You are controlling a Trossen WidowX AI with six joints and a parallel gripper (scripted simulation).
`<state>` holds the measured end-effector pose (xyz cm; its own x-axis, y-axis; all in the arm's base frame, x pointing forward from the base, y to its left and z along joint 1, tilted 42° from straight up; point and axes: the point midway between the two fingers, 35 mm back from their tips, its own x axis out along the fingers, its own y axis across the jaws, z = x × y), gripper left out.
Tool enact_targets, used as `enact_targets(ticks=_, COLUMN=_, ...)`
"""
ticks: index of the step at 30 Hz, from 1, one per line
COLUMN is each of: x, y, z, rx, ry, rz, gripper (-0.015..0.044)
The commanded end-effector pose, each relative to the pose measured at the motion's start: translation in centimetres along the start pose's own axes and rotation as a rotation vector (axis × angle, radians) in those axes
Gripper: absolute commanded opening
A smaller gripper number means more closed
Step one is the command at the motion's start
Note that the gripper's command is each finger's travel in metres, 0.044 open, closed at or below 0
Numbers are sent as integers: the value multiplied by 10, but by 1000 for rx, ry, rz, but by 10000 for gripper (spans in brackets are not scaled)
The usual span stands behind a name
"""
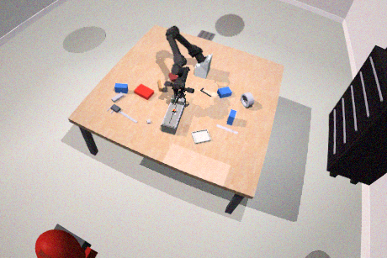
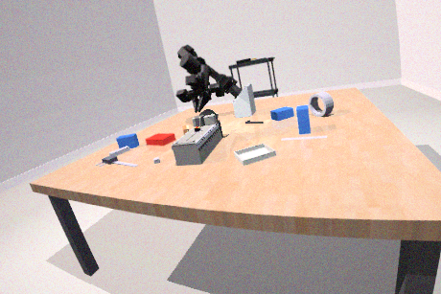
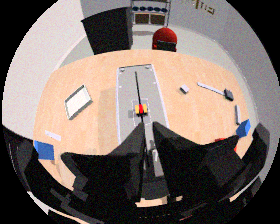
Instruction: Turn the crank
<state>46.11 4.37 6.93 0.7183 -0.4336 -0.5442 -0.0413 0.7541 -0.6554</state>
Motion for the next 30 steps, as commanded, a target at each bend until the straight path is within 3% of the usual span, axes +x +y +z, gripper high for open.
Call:
enact_targets(ticks=1, x=0, y=0, z=0, rx=0, ry=0, rz=0, gripper=0)
enact_targets(ticks=17, x=0, y=0, z=0, rx=0, ry=0, rz=1, gripper=0)
enact_targets(ticks=30, x=0, y=0, z=0, rx=0, ry=0, rz=1, gripper=341)
